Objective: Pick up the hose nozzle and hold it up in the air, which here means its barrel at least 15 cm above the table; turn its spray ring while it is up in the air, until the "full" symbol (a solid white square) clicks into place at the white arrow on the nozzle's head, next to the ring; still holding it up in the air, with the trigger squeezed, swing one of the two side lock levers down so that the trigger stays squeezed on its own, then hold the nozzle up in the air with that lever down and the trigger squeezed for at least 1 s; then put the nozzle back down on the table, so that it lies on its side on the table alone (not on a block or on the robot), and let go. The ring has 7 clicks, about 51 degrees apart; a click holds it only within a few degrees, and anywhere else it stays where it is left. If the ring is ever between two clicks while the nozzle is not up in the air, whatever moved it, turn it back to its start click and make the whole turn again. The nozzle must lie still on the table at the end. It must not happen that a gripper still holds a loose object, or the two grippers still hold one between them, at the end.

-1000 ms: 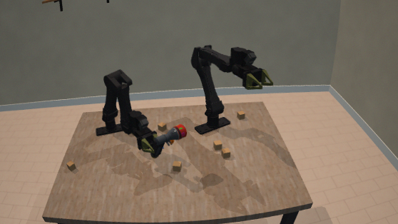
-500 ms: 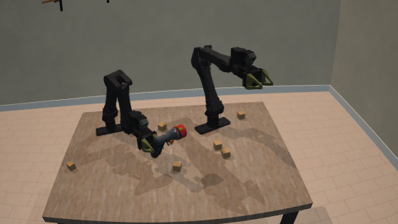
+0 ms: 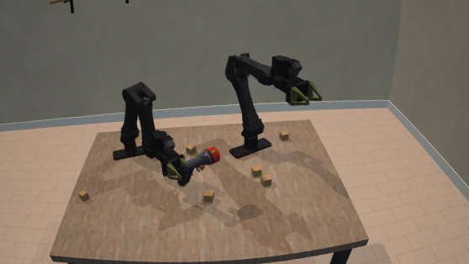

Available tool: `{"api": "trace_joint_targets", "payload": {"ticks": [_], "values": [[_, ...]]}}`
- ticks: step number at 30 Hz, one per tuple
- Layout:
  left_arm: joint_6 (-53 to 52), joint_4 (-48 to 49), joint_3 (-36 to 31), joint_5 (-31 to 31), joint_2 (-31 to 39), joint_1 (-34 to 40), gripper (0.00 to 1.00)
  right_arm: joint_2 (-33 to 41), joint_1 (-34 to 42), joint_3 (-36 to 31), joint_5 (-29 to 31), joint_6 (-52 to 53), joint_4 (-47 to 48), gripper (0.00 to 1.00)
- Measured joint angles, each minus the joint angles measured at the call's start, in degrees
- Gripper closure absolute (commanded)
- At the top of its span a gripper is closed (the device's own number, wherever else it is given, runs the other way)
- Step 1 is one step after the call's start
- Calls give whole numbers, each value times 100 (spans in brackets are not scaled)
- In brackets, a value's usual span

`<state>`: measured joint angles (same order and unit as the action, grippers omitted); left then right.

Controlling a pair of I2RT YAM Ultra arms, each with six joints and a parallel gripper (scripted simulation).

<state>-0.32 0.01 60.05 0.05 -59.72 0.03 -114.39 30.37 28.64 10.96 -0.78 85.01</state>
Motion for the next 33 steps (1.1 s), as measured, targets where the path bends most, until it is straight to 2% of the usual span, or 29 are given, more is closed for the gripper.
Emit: {"api": "trace_joint_targets", "payload": {"ticks": [25, 26, 33], "values": [[0, 0, 0, 0, 0, 0, 37, -7, 0, 0, -2, 0, 4, 64], [0, 0, 0, 0, 0, 0, 13, -9, 0, 0, -2, 0, 2, 64], [0, 0, 0, 0, 0, 0, 13, -7, 0, 0, -2, 0, 4, 64]]}}
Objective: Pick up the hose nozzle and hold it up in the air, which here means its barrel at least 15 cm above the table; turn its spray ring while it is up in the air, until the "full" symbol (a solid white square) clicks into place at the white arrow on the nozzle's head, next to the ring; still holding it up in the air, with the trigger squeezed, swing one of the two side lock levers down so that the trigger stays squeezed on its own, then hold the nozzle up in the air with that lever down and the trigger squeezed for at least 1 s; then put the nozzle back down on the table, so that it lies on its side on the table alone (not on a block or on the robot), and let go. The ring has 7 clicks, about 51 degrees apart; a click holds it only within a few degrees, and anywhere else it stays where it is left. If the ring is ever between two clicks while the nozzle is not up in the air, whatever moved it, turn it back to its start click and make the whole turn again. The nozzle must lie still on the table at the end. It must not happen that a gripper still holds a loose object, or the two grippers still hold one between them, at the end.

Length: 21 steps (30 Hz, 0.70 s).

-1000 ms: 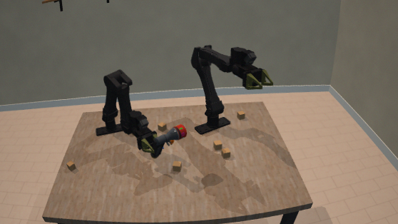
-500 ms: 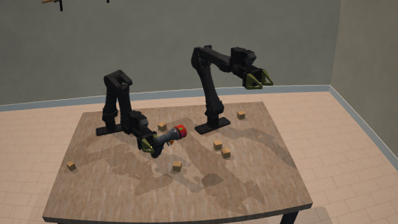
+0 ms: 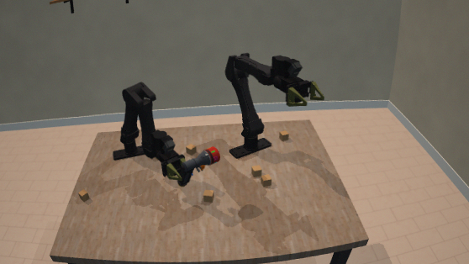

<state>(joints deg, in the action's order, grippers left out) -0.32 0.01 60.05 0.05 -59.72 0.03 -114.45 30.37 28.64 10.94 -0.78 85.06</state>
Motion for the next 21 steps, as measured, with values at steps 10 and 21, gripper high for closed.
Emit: {"api": "trace_joint_targets", "payload": {"ticks": [10, 21], "values": [[0, 0, 0, 0, 0, 0, 13, 0, 0, 0, 0, 0, 0, 64], [350, 568, -586, -793, -114, 229, 13, 0, 0, 0, 0, 0, 0, 64]]}}
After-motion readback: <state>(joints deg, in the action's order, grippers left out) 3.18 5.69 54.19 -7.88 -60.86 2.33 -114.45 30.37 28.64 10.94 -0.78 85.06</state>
